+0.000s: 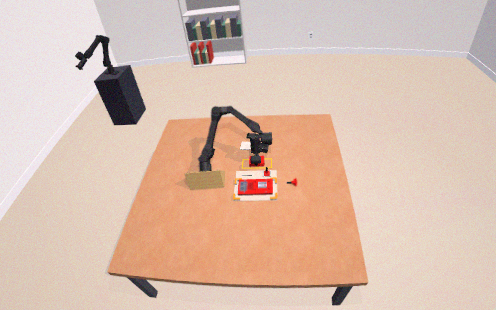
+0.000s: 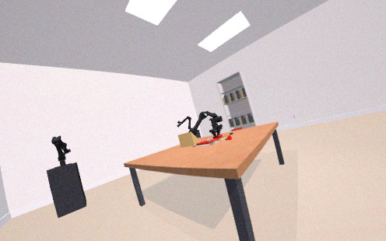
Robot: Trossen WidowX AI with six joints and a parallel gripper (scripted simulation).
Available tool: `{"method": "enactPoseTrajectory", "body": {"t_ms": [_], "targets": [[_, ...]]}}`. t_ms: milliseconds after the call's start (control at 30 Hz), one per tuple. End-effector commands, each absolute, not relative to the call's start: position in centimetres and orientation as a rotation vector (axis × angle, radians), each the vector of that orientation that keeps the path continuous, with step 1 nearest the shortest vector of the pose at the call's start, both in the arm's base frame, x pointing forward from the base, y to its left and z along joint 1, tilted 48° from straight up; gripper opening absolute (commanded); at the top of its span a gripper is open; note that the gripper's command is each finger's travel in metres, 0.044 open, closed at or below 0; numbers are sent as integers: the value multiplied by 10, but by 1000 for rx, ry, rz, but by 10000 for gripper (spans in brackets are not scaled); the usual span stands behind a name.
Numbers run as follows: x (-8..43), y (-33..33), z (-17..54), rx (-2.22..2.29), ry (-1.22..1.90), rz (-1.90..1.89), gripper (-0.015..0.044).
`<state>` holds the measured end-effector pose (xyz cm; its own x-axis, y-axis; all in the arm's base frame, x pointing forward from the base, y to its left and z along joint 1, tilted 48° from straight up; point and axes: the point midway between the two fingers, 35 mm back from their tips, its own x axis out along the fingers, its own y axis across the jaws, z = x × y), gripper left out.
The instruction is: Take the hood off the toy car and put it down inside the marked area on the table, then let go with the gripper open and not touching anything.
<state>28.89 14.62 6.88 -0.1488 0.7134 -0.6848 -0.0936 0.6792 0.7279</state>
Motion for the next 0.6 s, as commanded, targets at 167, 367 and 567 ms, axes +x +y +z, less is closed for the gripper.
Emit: {"method": "enactPoseTrajectory", "body": {"t_ms": [167,367,567], "targets": [[288,150,66,532,1574,762,0],[288,152,64,533,1574,763,0],[288,152,63,524,1574,762,26]]}}
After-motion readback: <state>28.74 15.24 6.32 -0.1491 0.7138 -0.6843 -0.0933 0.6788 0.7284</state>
